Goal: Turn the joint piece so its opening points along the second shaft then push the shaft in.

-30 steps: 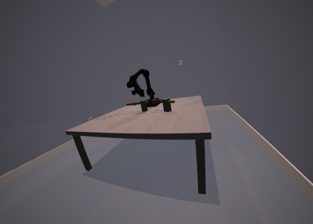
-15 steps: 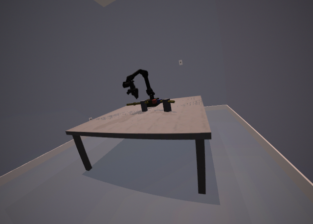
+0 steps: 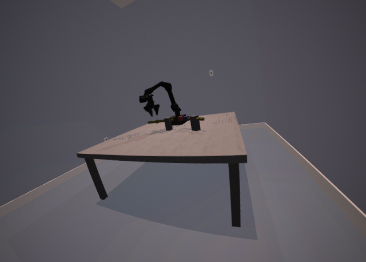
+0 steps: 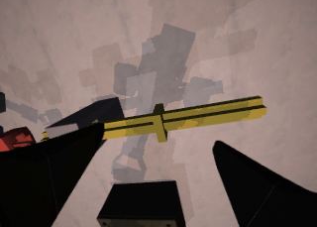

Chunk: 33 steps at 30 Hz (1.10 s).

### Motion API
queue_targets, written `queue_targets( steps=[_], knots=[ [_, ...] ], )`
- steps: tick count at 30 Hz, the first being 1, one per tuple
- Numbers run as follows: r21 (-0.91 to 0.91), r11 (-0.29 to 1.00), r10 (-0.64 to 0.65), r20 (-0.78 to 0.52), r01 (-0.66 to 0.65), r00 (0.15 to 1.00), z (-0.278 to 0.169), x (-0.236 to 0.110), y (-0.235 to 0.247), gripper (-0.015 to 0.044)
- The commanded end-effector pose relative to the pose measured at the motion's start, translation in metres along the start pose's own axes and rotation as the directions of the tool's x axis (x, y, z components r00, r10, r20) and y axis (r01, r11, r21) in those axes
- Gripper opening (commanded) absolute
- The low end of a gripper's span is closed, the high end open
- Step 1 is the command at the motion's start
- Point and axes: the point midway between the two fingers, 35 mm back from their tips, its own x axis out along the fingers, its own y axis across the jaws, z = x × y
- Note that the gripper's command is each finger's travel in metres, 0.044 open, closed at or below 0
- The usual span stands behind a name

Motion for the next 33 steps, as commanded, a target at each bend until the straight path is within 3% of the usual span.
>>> queue_targets(
  steps=[1,9,15,24,33],
  knots=[
    [-0.115,0.992,-0.045,0.008,0.045,0.999,0.005,-0.004,-0.018,0.044],
    [-0.352,0.928,-0.129,0.007,0.123,0.992,0.01,-0.011,-0.055,0.044],
    [-0.365,0.922,-0.135,0.006,0.128,0.991,0.01,-0.012,-0.058,0.044],
    [-0.084,0.988,-0.129,0.018,0.13,0.991,0.011,0.002,-0.061,0.044],
    [0.227,0.967,-0.122,0.032,0.112,0.992,0.012,0.016,-0.064,0.044]
  ],
)
